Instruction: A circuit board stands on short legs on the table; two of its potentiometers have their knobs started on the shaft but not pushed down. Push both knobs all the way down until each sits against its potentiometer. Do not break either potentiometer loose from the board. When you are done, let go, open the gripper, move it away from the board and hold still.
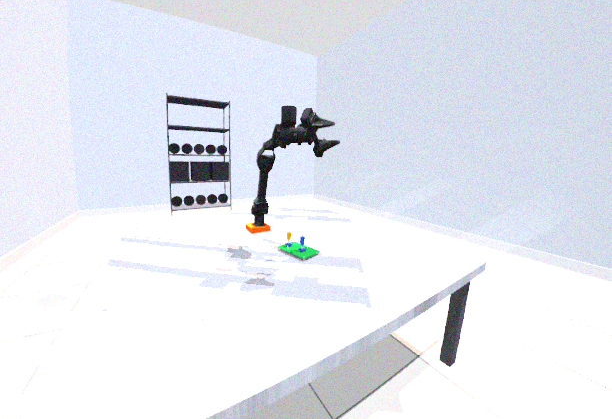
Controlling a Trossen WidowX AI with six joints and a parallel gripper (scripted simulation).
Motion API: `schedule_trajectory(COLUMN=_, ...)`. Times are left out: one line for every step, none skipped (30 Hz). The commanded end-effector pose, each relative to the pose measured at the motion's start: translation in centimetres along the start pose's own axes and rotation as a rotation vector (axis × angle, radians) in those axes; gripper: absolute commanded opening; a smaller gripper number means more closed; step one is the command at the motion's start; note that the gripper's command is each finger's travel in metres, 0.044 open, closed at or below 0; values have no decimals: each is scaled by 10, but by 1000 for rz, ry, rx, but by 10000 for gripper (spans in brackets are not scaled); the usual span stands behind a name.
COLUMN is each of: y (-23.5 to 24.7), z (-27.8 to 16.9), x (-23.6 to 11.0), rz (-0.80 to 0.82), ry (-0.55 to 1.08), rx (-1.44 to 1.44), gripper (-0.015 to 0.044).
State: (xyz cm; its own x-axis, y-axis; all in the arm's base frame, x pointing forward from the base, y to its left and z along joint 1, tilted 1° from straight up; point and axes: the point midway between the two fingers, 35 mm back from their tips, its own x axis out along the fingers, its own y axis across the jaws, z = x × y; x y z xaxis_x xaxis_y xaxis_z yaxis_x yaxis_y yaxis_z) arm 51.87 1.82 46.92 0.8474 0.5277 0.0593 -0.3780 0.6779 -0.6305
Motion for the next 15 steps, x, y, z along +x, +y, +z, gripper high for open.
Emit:
schedule_trajectory(y=1, z=-1, x=0, rz=1, ry=4, rx=4, gripper=374)
schedule_trajectory(y=2, z=-4, x=0, rz=3, ry=16, rx=17, gripper=347)
schedule_trajectory(y=5, z=-9, x=1, rz=7, ry=35, rx=37, gripper=321)
schedule_trajectory(y=9, z=-15, x=1, rz=12, ry=59, rx=62, gripper=295)
schedule_trajectory(y=12, z=-21, x=2, rz=17, ry=83, rx=86, gripper=269)
schedule_trajectory(y=16, z=-27, x=2, rz=22, ry=108, rx=110, gripper=242)
schedule_trajectory(y=20, z=-33, x=2, rz=26, ry=132, rx=133, gripper=216)
schedule_trajectory(y=24, z=-39, x=1, rz=31, ry=157, rx=157, gripper=190)
schedule_trajectory(y=28, z=-44, x=1, rz=36, ry=182, rx=179, gripper=164)
schedule_trajectory(y=32, z=-50, x=1, rz=41, ry=207, rx=202, gripper=137)
schedule_trajectory(y=37, z=-56, x=0, rz=46, ry=233, rx=224, gripper=111)
schedule_trajectory(y=41, z=-62, x=-1, rz=51, ry=259, rx=246, gripper=85)
schedule_trajectory(y=46, z=-67, x=-2, rz=56, ry=285, rx=268, gripper=59)
schedule_trajectory(y=50, z=-73, x=-3, rz=61, ry=311, rx=289, gripper=32)
schedule_trajectory(y=55, z=-79, x=-4, rz=66, ry=338, rx=309, gripper=6)
